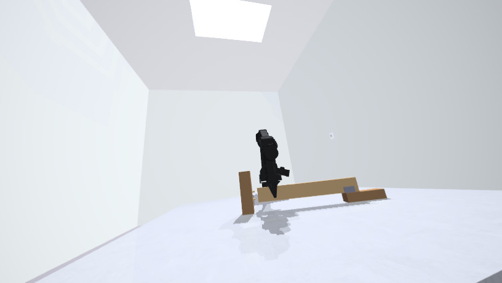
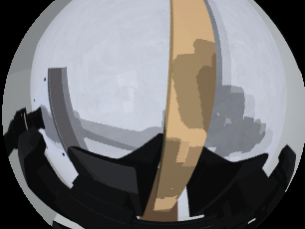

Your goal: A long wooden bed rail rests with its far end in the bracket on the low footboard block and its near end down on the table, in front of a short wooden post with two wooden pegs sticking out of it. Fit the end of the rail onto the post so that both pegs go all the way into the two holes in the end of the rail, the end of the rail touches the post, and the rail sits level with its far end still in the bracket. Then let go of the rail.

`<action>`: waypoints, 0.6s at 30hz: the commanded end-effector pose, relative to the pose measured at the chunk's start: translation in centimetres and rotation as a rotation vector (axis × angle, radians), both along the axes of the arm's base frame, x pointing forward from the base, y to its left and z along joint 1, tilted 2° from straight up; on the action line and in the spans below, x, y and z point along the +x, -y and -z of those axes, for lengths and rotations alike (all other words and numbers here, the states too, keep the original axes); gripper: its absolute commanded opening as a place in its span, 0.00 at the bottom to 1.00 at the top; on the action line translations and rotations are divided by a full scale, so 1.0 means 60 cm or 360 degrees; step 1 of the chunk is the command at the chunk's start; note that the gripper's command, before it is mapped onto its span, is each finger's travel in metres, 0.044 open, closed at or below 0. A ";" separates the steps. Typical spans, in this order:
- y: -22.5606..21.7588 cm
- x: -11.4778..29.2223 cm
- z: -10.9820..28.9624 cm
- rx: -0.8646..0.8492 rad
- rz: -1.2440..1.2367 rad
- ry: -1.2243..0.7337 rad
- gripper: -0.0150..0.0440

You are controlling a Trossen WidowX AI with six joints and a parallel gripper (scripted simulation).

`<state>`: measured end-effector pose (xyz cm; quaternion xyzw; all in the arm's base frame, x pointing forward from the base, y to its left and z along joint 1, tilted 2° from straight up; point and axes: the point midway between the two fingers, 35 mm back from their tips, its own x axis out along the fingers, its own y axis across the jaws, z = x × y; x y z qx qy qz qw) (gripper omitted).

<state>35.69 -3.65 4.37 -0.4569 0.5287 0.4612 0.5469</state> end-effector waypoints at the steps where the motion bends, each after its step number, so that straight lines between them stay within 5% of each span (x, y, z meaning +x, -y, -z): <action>1: 0.006 0.000 0.000 -0.0002 0.0002 0.0003 0.25; 18: 0.015 -0.002 -0.003 -0.0003 0.0002 0.0003 0.25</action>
